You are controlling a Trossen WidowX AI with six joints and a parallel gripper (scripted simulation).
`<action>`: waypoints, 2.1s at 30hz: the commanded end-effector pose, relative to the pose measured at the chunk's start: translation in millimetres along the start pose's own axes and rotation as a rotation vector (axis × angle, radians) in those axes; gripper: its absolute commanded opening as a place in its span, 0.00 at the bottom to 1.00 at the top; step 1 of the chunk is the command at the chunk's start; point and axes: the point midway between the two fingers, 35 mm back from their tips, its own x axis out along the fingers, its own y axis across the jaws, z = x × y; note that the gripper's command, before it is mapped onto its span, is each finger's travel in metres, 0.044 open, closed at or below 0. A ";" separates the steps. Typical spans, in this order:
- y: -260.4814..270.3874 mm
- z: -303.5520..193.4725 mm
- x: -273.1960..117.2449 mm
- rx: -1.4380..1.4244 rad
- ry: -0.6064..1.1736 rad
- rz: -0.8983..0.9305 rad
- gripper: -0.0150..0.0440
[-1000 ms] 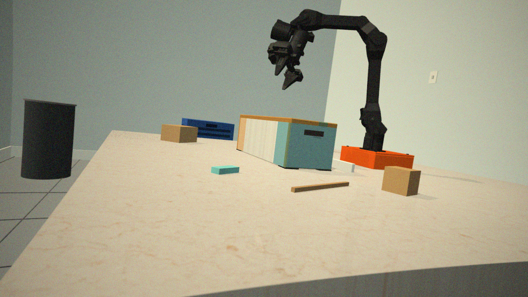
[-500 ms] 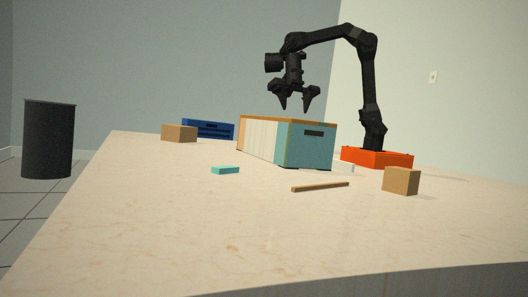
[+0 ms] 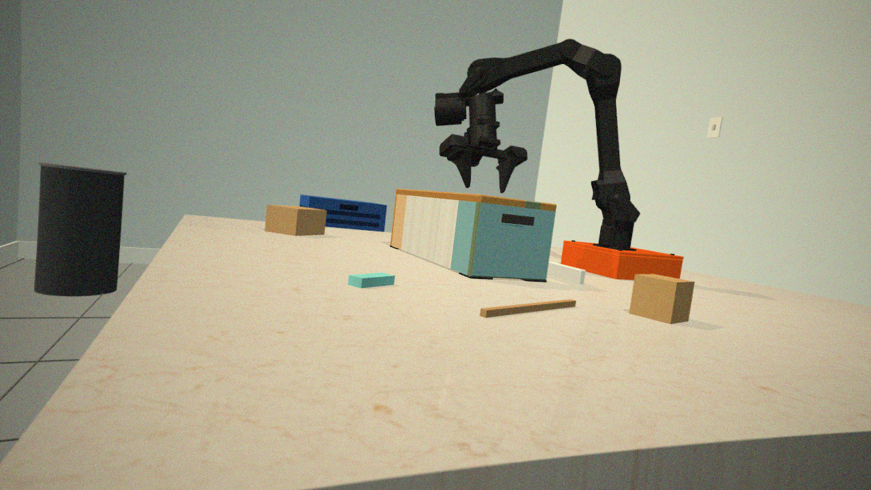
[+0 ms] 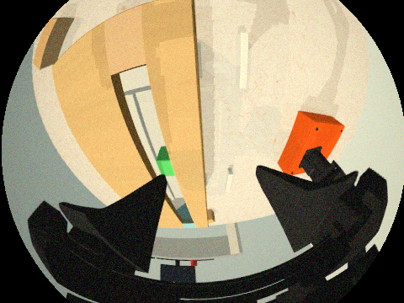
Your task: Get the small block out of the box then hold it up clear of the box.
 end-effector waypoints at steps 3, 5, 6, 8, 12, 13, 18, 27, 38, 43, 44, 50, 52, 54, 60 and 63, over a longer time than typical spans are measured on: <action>0.5 4.3 11.5 0.007 0.002 -0.009 0.93; 0.9 5.4 14.5 0.007 0.002 -0.009 0.93; 1.2 6.0 16.0 0.007 0.002 -0.009 0.93; 1.6 7.1 19.1 0.007 0.002 -0.009 0.93; 2.4 9.3 25.2 0.007 0.002 -0.009 0.93; 2.6 9.9 26.7 0.007 0.002 -0.009 0.93; 3.3 12.5 34.4 0.007 0.002 -0.009 0.93; 4.2 16.9 48.2 0.007 0.002 -0.009 0.93; 5.7 19.7 56.1 0.000 -0.002 -0.001 0.93; 5.7 15.6 58.0 0.000 -0.001 -0.002 0.93; 5.7 13.1 59.1 0.000 0.000 -0.002 0.93; 5.5 -1.5 65.0 0.001 0.002 -0.003 0.93; 5.6 -6.2 66.7 0.001 0.002 -0.003 0.93; 5.6 -10.4 68.2 0.001 0.003 -0.003 0.93; 5.7 -23.3 72.7 0.001 0.004 -0.003 0.93; 5.8 -29.8 75.0 0.001 0.005 -0.003 0.93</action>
